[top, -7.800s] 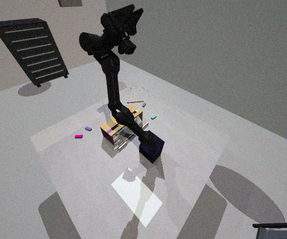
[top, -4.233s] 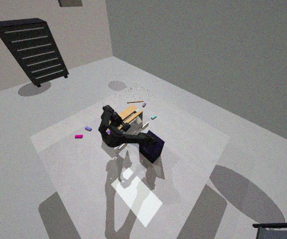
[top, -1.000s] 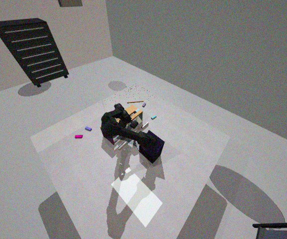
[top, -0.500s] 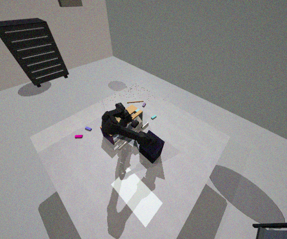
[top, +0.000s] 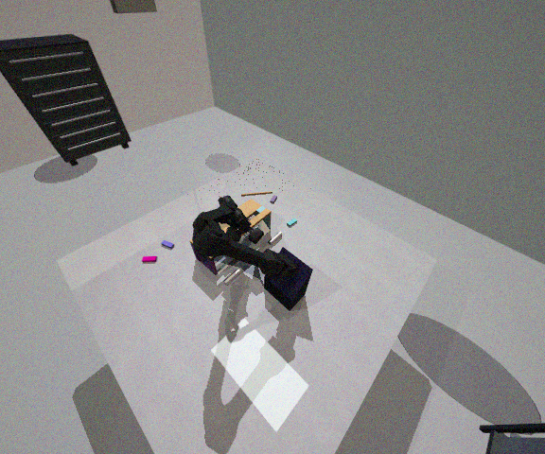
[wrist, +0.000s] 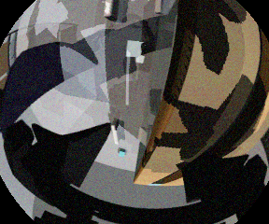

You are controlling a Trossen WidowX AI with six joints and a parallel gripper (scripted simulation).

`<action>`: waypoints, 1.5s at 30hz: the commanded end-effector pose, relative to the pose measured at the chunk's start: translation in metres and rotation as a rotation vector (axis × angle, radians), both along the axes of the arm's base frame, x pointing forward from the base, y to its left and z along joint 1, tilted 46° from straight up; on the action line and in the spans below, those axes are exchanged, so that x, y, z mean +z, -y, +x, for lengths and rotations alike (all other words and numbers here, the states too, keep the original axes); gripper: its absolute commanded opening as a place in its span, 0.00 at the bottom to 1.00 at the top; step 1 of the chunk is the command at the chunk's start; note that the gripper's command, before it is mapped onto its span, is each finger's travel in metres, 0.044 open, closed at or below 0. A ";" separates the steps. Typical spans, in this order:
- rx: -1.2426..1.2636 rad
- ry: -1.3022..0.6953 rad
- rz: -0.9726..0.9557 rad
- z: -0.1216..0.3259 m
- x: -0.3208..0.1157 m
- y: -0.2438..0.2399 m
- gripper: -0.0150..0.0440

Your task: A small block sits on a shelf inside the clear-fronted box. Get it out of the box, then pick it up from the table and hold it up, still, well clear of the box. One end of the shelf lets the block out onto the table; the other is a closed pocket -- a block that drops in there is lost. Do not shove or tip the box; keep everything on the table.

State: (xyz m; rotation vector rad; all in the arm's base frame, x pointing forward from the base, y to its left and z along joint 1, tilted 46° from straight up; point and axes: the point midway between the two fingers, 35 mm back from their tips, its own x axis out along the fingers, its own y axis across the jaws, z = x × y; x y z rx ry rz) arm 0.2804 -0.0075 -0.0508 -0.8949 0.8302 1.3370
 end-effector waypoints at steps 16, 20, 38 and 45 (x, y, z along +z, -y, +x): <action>0.001 0.003 -0.006 0.001 -0.014 0.015 0.93; 0.001 0.003 -0.006 0.001 -0.017 0.018 0.93; 0.001 0.003 -0.006 0.002 -0.013 0.014 0.93; 0.001 0.003 -0.006 0.002 -0.018 0.019 0.93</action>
